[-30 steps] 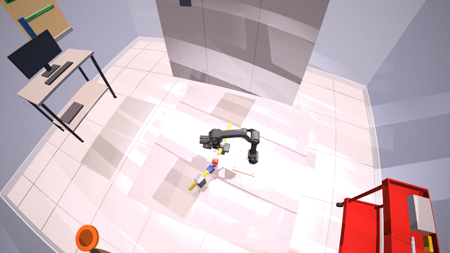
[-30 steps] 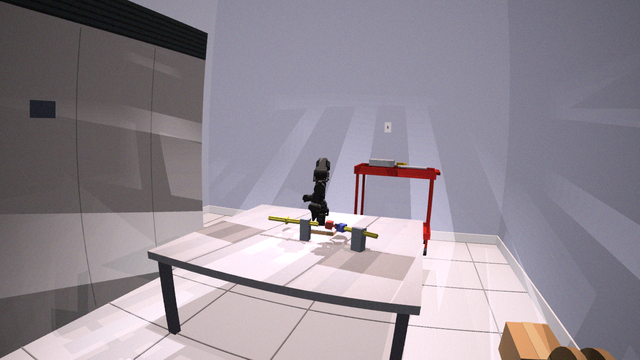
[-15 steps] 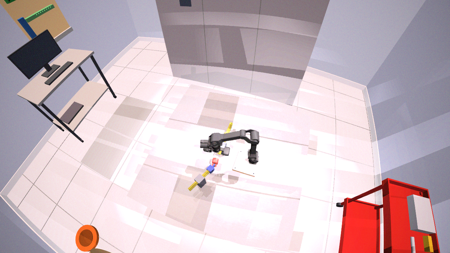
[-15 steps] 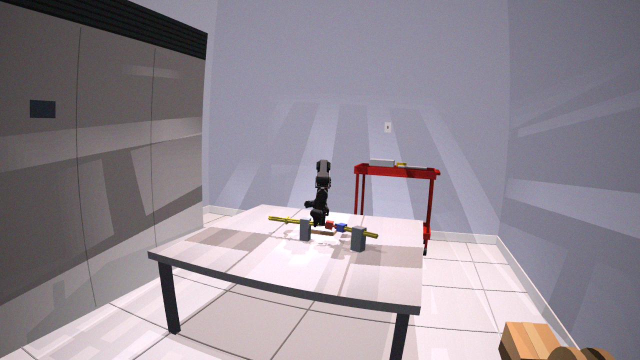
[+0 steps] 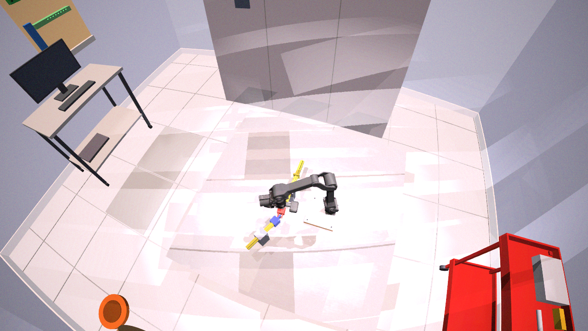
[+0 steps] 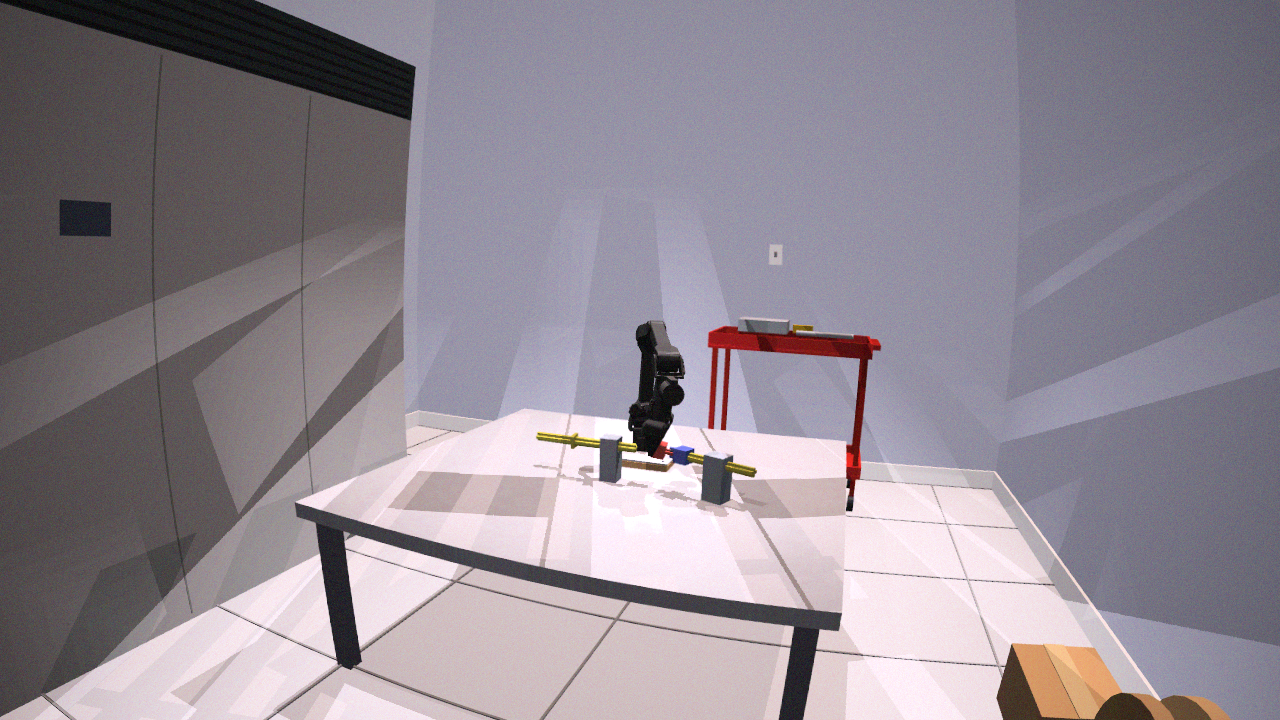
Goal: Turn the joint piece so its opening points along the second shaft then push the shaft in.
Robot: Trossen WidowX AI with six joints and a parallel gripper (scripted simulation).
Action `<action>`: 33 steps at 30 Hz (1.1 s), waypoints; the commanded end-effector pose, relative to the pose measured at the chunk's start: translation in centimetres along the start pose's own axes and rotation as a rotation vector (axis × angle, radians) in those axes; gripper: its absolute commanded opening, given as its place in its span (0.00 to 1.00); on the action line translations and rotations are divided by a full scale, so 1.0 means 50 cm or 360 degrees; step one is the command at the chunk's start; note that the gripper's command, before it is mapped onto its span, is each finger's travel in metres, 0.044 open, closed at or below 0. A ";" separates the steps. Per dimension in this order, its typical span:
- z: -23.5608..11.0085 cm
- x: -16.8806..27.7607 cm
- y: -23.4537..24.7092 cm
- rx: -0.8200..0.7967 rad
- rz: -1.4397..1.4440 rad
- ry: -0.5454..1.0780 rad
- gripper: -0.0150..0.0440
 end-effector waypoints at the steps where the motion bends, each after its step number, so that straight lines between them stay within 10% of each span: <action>1: 0.007 0.007 0.001 0.0015 0.0011 0.0002 1.00; 19: 0.061 0.008 0.002 0.0015 0.0011 0.0001 1.00; 29: 0.061 0.008 0.002 0.0015 0.0011 0.0001 0.56; 33: 0.061 0.008 0.002 0.0015 0.0011 0.0001 0.56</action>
Point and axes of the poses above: the point midway between the two fingers, 35 mm back from their tips, its own z axis out along the fingers, its own y axis across the jaws, x = y × z, the point moved 6 cm from there along -z, back along the fingers, and after that the axes turned 9 degrees about -z, right-handed, at the moved point
